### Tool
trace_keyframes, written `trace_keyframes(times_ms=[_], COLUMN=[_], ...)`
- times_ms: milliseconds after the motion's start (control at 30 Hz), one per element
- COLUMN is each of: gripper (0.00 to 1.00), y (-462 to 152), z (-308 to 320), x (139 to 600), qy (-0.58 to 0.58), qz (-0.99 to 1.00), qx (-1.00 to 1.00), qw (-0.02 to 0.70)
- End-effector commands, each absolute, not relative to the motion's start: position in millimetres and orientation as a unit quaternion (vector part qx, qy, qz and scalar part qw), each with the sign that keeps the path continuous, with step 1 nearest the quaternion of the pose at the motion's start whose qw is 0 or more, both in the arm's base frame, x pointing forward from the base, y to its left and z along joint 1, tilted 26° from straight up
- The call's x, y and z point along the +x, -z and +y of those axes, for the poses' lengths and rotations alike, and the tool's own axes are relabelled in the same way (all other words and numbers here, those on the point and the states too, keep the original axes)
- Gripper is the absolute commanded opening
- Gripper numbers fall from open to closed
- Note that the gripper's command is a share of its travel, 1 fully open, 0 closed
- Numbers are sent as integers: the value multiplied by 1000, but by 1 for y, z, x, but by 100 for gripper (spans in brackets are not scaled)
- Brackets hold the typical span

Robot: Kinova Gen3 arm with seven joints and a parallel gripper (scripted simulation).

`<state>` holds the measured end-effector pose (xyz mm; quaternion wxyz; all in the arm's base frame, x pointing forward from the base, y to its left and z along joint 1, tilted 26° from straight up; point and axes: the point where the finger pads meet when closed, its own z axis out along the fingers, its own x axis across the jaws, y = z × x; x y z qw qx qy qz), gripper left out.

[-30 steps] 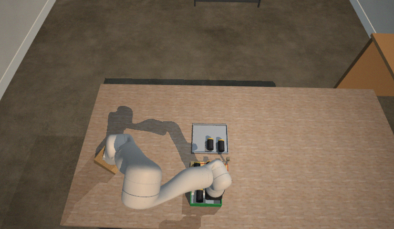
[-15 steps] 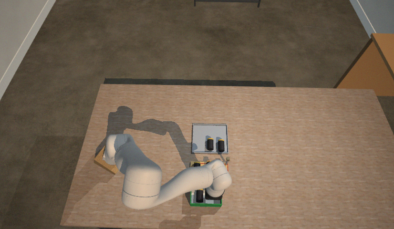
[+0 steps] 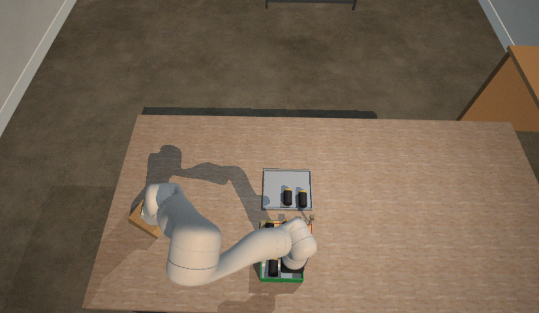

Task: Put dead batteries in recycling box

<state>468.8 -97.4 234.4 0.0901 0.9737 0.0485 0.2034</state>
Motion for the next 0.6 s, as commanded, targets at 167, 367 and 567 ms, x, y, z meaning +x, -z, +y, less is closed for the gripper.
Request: trace_keyframes(times_ms=[167,367,567], gripper=[57,57,57], y=[-230,-211,-195], z=[-98,-101,-104], x=[471,480,487], qy=[-204,-204,-204], qz=[49,49,49], qx=[974,974,974], qw=[91,91,91])
